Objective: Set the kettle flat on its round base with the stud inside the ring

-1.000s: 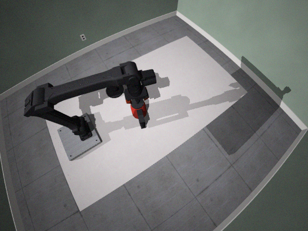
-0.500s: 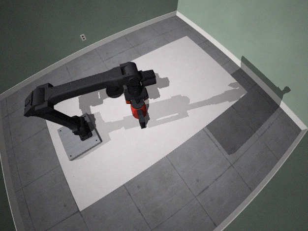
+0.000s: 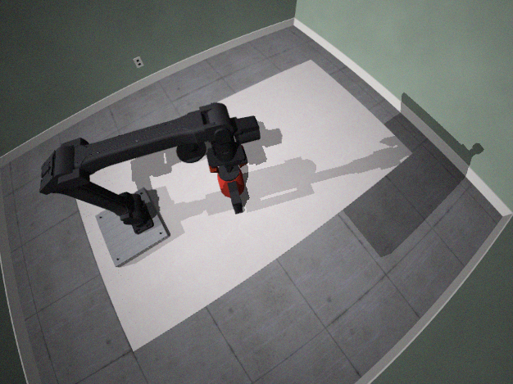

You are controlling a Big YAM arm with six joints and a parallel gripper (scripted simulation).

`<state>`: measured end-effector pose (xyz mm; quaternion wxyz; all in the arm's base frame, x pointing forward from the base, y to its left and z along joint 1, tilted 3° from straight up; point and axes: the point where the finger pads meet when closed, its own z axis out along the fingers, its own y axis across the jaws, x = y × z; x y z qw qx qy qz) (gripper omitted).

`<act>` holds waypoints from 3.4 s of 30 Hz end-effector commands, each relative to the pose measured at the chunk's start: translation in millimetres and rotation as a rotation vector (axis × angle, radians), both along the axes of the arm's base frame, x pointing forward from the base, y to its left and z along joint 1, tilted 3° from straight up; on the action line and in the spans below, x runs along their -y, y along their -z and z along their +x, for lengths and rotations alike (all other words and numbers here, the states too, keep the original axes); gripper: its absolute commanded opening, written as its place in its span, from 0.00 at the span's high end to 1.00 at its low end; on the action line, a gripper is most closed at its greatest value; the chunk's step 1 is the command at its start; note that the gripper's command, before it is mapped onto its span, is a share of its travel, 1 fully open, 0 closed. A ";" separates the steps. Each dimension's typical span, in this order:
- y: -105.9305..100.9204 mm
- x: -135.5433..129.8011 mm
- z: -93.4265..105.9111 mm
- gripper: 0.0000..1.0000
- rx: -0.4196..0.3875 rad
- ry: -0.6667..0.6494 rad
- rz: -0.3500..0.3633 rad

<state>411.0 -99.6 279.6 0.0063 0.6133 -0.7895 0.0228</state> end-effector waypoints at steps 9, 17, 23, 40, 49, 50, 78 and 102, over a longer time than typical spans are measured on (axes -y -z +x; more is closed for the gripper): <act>-4.0 0.4 -7.6 0.26 -0.005 0.012 0.004; -4.0 0.4 -7.4 0.26 -0.005 0.012 0.004; -9.3 0.7 -10.7 0.26 0.009 0.012 0.001; -0.4 2.4 -8.6 0.26 -0.013 0.012 0.005; -0.4 2.4 -8.6 0.26 -0.013 0.012 0.005; -0.4 2.4 -8.6 0.26 -0.013 0.012 0.005; -0.4 2.4 -8.6 0.26 -0.013 0.012 0.005; -0.2 2.5 -8.1 0.26 -0.010 0.012 0.005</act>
